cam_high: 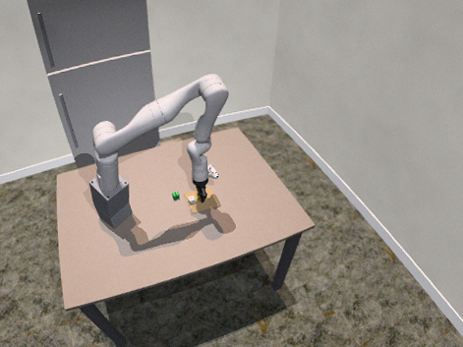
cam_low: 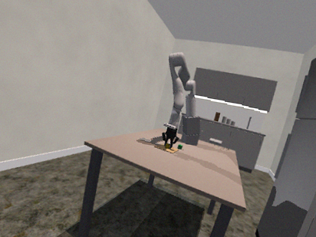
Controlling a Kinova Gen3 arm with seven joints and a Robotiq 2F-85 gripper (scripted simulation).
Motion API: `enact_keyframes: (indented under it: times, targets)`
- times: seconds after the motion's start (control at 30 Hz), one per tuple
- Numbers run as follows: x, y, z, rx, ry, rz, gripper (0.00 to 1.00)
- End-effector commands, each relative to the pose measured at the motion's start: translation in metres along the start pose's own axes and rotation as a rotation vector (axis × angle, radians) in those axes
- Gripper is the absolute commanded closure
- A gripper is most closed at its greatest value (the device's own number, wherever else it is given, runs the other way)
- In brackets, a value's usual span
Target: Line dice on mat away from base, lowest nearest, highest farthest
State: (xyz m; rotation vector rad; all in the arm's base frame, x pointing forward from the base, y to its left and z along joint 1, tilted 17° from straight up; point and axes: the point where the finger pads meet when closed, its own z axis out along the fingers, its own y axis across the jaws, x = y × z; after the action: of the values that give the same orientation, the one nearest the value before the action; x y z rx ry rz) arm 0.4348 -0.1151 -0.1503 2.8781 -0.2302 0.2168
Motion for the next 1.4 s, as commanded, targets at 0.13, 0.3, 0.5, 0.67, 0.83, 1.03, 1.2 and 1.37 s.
enact_keyframes:
  times: [0.13,0.3,0.5,0.67,0.83,1.03,1.2,1.37]
  targets:
    - [0.0006,-0.0001,-0.0005,0.0,0.001,0.0,0.74]
    - [0.0006,-0.0001,-0.0005,0.0,0.001,0.0,0.74]
    - [0.0006,-0.0001,-0.0005,0.0,0.001,0.0,0.74]
    - [0.0006,-0.0001,-0.0005,0.0,0.001,0.0,0.74]
    - [0.0006,-0.0001,-0.0005,0.0,0.001,0.0,0.74]
    - [0.0006,-0.0001,-0.0005,0.0,0.001,0.0,0.7]
    - [0.0006,-0.0001,-0.0005,0.0,0.001,0.0,0.66]
    - [0.0006,-0.0001,-0.0005,0.0,0.001,0.0,0.58]
